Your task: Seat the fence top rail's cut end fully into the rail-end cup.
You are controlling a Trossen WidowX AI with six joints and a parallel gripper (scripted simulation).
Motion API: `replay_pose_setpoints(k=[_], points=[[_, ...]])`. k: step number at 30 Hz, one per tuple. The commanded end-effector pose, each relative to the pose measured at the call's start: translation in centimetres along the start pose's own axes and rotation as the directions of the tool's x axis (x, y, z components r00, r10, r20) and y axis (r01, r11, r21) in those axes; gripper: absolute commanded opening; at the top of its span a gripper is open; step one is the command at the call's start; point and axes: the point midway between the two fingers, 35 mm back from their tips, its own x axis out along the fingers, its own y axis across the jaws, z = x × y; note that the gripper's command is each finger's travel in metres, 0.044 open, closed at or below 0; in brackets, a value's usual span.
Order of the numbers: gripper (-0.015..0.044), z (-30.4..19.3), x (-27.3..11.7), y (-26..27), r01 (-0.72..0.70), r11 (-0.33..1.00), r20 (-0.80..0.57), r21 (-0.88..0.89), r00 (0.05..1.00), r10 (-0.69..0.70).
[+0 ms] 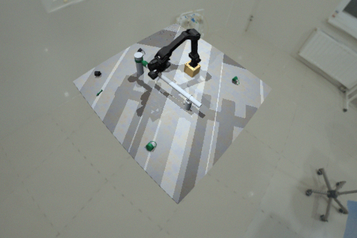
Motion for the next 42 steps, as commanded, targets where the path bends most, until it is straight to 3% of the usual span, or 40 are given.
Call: replay_pose_setpoints(k=[1, 6, 11, 18, 42], points=[[0.042, -1.0, -1.7, 0.1, -0.004, 1.0, 0.001, 0.0, 1.0, 0.004], [0.044, -2.4, -4.2, 0.0, -0.004, 1.0, -0.001, 0.0, 1.0, 0.004], [0.044, -2.3, -4.1, 0.2, -0.011, 1.0, -0.001, -0.006, 1.0, 0.011], [0.044, -2.3, -8.8, -0.3, -0.011, 1.0, -0.002, -0.006, 1.0, 0.011], [0.044, -2.3, -8.8, -0.3, -0.011, 1.0, -0.002, -0.006, 1.0, 0.011]])
